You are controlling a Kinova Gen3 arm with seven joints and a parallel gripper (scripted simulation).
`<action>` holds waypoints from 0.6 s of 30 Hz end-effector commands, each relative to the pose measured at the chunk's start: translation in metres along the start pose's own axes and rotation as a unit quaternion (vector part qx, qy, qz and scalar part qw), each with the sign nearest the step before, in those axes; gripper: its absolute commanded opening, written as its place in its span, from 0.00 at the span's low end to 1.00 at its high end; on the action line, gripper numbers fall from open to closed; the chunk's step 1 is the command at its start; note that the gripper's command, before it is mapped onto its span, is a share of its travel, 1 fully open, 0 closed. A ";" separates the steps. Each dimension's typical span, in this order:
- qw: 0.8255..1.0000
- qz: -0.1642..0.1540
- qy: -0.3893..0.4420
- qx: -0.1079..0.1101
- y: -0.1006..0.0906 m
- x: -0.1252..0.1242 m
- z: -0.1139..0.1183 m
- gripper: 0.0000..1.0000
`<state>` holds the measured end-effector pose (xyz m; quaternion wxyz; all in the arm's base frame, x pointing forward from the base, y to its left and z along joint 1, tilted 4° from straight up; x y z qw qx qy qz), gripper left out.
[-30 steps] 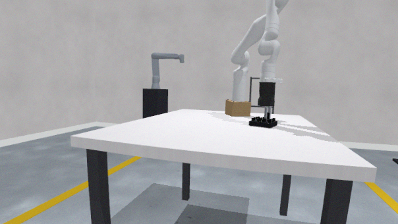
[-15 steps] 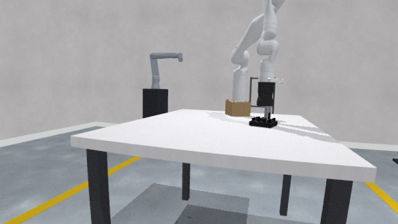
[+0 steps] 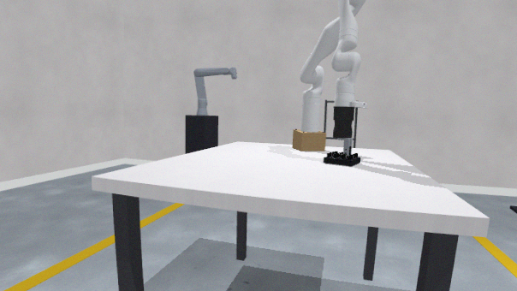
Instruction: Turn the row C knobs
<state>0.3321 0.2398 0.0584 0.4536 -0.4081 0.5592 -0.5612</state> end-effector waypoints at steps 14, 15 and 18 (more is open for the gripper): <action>0.996 0.002 -0.091 -0.001 -0.001 0.001 0.002 0.30; 0.995 0.002 -0.096 -0.001 -0.001 0.001 0.002 0.30; 0.994 0.002 -0.108 -0.001 -0.001 0.001 0.002 0.30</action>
Point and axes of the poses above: the point where the finger pads meet when closed, its own y axis out along the fingers, its own z axis across the jaws, x = y × z, the point moved 8 cm from there along -y, back along the fingers, and after that the axes turned 8 degrees about -y, right-handed, at the moved point
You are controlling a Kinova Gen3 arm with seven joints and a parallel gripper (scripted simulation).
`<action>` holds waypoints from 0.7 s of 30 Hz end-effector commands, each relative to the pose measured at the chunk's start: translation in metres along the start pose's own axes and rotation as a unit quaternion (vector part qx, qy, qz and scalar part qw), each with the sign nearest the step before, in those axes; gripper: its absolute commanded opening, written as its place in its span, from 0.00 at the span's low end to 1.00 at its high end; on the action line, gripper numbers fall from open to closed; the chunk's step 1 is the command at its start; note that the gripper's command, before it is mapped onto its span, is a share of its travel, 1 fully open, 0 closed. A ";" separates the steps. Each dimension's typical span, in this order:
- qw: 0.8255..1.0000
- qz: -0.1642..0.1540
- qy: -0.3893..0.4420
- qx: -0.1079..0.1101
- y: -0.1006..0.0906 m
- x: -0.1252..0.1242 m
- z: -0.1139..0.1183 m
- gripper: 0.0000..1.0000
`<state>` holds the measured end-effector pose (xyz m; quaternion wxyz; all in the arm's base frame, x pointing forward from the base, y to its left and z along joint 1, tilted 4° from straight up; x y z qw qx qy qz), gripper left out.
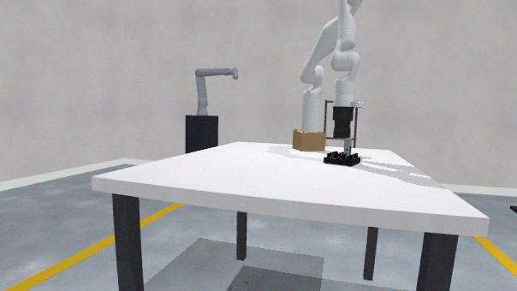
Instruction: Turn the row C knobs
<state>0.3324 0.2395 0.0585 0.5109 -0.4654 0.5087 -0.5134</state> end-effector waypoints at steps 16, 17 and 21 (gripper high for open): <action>1.000 0.001 -0.025 0.001 -0.001 0.001 0.001 0.30; 1.000 0.001 -0.025 0.001 -0.001 0.001 0.001 0.30; 1.000 0.001 -0.025 0.001 -0.001 0.001 0.001 0.30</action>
Point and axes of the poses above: the point where the finger pads meet when closed, its own y axis out along the fingers, its own z axis across the jaws, x = y × z, the point moved 8 cm from there along -y, back along the fingers, and after that the axes turned 8 degrees about -y, right-handed, at the moved point
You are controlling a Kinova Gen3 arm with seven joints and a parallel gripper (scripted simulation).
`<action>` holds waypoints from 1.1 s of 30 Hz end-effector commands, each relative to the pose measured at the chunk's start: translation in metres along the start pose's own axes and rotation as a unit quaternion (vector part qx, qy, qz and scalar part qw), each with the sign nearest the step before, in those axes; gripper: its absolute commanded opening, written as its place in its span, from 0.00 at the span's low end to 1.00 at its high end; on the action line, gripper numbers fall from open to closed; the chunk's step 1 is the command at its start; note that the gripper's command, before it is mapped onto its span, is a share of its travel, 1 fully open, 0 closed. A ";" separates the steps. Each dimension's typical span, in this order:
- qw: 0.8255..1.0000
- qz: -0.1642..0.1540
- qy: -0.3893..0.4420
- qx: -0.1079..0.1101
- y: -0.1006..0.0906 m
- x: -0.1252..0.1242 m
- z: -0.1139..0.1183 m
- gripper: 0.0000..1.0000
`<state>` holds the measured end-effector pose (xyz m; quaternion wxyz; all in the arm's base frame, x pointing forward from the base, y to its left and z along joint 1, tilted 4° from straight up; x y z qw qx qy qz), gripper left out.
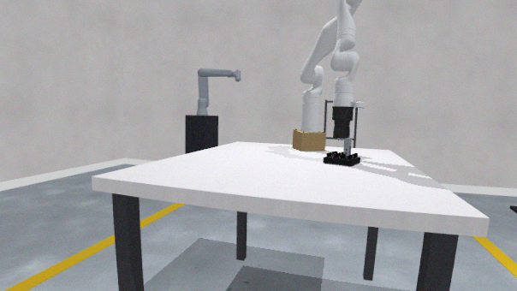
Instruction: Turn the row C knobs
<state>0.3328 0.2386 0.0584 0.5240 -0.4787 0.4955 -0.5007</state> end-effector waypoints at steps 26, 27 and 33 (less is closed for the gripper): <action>1.000 0.000 0.001 0.001 -0.001 0.000 0.001 0.46; 1.000 0.000 0.001 0.001 -0.001 0.000 0.001 0.46; 1.000 0.000 0.001 0.001 -0.001 0.000 0.001 0.46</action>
Point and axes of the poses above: the point where the finger pads meet when closed, its own y axis out along the fingers, its own z axis across the jaws, x = y × z, the point moved 8 cm from there along -y, back along the fingers, and after that the axes turned 8 degrees about -y, right-handed, at the moved point
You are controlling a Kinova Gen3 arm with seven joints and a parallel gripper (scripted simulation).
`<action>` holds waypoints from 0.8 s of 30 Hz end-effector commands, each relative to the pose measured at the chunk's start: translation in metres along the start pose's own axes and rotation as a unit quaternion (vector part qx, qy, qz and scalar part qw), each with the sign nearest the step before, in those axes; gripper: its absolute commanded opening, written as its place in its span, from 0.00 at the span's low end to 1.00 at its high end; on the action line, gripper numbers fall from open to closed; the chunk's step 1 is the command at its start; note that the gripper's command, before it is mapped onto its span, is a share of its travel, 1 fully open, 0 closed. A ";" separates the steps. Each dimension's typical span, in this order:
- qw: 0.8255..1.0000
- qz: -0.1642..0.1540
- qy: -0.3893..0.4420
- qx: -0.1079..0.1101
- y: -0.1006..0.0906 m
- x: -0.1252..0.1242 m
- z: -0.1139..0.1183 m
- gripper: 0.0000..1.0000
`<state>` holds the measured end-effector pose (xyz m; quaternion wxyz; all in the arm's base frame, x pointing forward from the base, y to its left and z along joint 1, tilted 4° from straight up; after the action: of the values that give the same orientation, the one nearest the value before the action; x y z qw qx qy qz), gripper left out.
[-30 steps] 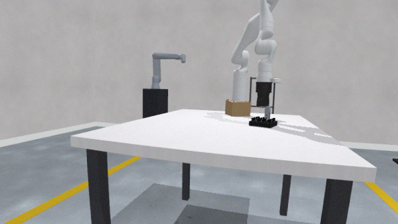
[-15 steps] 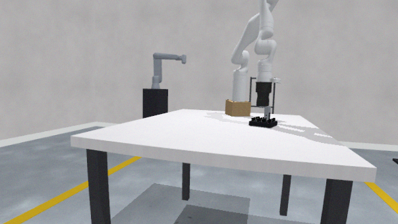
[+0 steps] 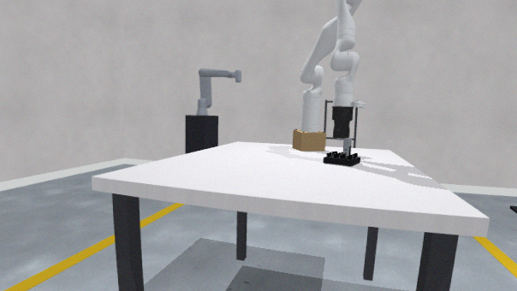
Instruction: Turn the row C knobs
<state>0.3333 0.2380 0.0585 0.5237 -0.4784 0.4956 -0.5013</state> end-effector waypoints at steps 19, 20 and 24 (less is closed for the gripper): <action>1.000 0.001 0.000 0.001 -0.035 0.000 0.000 0.46; 1.000 0.001 0.000 0.001 -0.036 0.000 0.000 0.46; 1.000 0.001 0.000 0.001 -0.038 0.000 0.000 0.46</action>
<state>0.3315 0.2344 0.0938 0.5209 -0.4795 0.4964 -0.5024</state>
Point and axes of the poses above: the point where the finger pads meet when closed, its own y axis out along the fingers, its own z axis across the jaws, x = y × z, the point moved 8 cm from there along -y, back along the fingers, and after that the axes turned 8 degrees about -y, right-handed, at the moved point
